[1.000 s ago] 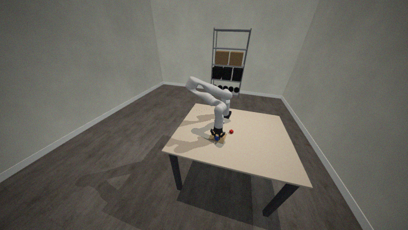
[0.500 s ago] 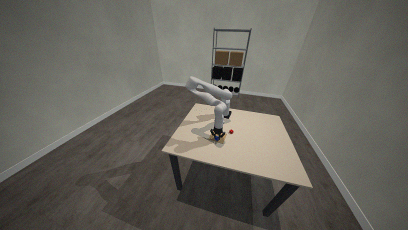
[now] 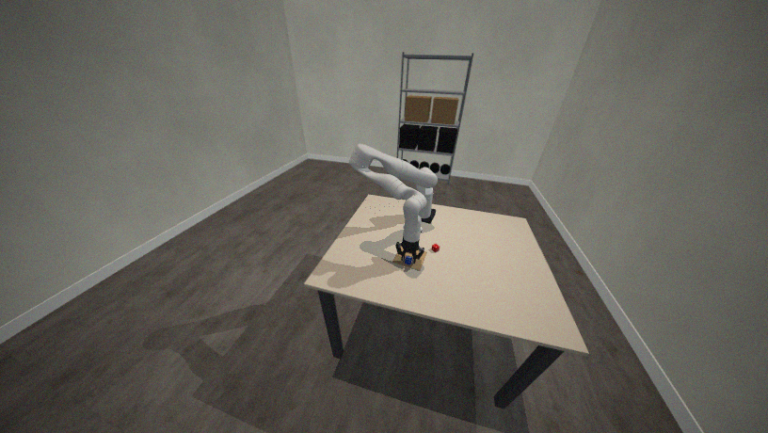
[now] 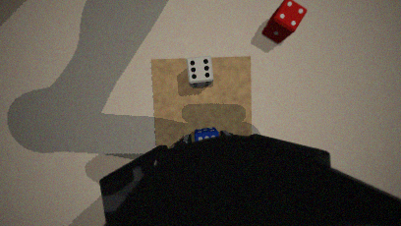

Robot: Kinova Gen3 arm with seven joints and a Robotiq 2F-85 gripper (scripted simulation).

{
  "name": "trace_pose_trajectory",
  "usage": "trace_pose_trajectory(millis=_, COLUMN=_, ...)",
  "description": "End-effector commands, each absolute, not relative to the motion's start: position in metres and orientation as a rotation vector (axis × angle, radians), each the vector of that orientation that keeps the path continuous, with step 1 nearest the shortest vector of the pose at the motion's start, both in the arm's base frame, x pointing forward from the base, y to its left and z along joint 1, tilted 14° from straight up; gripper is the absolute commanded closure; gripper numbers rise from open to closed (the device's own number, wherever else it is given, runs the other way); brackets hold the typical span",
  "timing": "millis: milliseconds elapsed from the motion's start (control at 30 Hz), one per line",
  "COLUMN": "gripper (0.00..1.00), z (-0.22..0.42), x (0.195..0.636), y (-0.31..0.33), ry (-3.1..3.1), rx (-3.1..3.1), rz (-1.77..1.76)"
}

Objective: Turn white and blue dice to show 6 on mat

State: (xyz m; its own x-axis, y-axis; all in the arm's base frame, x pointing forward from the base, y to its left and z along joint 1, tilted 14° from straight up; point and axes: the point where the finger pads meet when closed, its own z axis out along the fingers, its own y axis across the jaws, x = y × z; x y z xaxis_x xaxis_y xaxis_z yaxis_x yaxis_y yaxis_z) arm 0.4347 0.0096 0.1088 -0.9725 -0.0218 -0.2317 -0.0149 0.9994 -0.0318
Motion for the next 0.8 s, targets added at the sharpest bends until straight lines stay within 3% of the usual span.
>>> trace_pose_trajectory(millis=0, gripper=0.54, z=0.109, x=0.437, y=0.011, ry=2.903, rx=-0.023, rz=-0.038)
trace_pose_trajectory(millis=467, gripper=0.54, z=0.122, x=0.433, y=0.011, ry=2.903, rx=-0.023, rz=-0.038)
trace_pose_trajectory(millis=767, gripper=0.54, z=0.167, x=0.423, y=0.012, ry=2.903, rx=-0.023, rz=-0.038)
